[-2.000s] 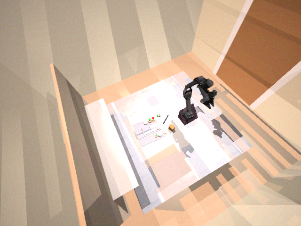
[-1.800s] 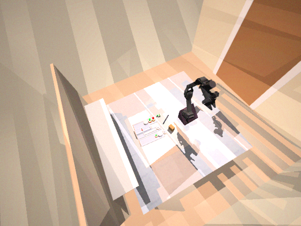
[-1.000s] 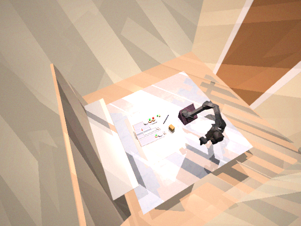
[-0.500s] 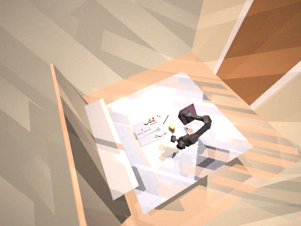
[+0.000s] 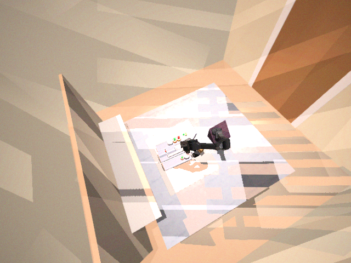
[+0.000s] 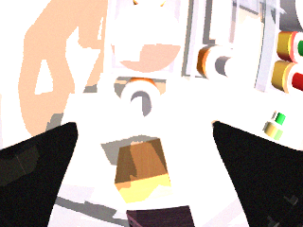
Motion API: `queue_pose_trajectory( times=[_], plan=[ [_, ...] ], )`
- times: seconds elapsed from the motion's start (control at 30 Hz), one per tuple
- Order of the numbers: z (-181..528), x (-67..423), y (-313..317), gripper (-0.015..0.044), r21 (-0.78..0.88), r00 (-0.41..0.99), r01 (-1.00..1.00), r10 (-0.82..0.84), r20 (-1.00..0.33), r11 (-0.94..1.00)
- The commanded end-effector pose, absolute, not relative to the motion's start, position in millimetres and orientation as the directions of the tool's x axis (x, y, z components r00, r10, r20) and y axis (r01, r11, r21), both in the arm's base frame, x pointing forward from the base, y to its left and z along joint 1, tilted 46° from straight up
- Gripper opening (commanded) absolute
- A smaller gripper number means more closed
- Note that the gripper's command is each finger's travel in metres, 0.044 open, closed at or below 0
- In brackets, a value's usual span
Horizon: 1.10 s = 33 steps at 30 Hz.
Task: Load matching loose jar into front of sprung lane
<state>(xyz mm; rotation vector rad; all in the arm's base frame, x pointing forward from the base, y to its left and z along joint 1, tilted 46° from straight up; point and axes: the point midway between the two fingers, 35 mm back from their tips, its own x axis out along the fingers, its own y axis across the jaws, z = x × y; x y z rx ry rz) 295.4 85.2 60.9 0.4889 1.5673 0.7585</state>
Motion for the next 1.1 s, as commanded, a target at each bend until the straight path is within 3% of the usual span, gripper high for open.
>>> queue_pose_trajectory(
  times=[0.0,1.07],
  plan=[
    [56.1,294.0,92.0,0.0440,0.721,-0.139,-0.112,0.708,-0.692,0.683],
    [10.1,281.1,139.2,0.0440,0.723,-0.139,-0.111,0.710,-0.690,0.681]
  ],
)
